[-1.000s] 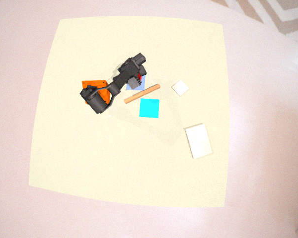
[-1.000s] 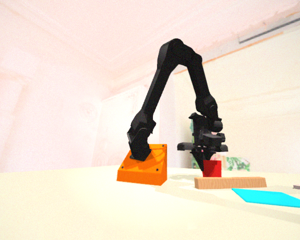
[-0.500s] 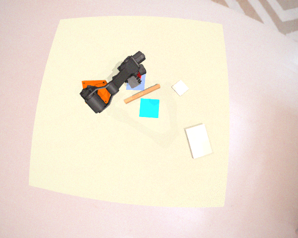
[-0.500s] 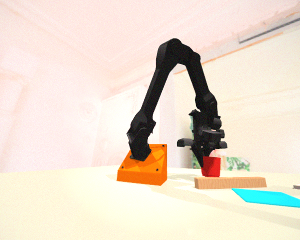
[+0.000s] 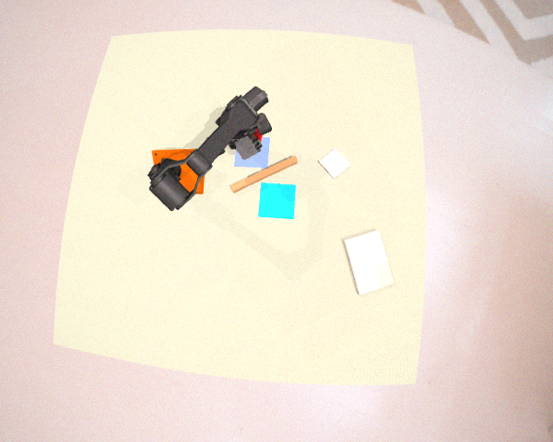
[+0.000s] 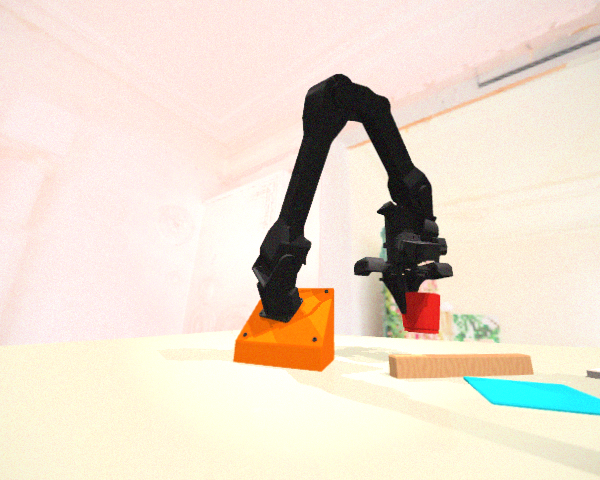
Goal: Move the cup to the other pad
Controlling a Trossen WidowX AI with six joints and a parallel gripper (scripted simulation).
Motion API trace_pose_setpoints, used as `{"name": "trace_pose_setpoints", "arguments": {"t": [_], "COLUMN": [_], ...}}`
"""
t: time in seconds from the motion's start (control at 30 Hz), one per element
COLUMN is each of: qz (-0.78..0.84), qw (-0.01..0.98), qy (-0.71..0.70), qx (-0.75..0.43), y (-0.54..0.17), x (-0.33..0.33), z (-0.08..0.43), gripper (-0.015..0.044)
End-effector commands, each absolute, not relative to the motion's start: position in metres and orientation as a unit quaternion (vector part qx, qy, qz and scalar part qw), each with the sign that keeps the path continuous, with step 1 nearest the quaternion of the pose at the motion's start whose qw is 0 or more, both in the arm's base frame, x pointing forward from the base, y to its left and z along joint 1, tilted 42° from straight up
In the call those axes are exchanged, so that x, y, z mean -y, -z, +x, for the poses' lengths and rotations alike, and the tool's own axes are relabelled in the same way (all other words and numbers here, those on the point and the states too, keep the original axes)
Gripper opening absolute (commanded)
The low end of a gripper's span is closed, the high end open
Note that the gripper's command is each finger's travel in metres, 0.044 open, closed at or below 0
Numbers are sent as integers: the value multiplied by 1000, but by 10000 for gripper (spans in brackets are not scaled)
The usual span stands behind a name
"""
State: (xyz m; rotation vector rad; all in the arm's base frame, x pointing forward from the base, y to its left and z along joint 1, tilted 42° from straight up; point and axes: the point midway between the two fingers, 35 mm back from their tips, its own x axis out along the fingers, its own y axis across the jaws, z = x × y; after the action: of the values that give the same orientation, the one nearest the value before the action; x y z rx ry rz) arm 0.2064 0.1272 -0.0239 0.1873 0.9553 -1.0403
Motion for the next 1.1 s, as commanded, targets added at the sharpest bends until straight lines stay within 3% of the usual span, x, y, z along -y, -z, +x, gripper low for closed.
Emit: {"name": "trace_pose_setpoints", "arguments": {"t": [0.0,1.07], "qz": [86,89], "qw": [757,756], "qy": [477,478], "qx": [-438,-438], "y": [24,-4], "x": [-127,-101], "z": [206,233], "gripper": [0,0]}}
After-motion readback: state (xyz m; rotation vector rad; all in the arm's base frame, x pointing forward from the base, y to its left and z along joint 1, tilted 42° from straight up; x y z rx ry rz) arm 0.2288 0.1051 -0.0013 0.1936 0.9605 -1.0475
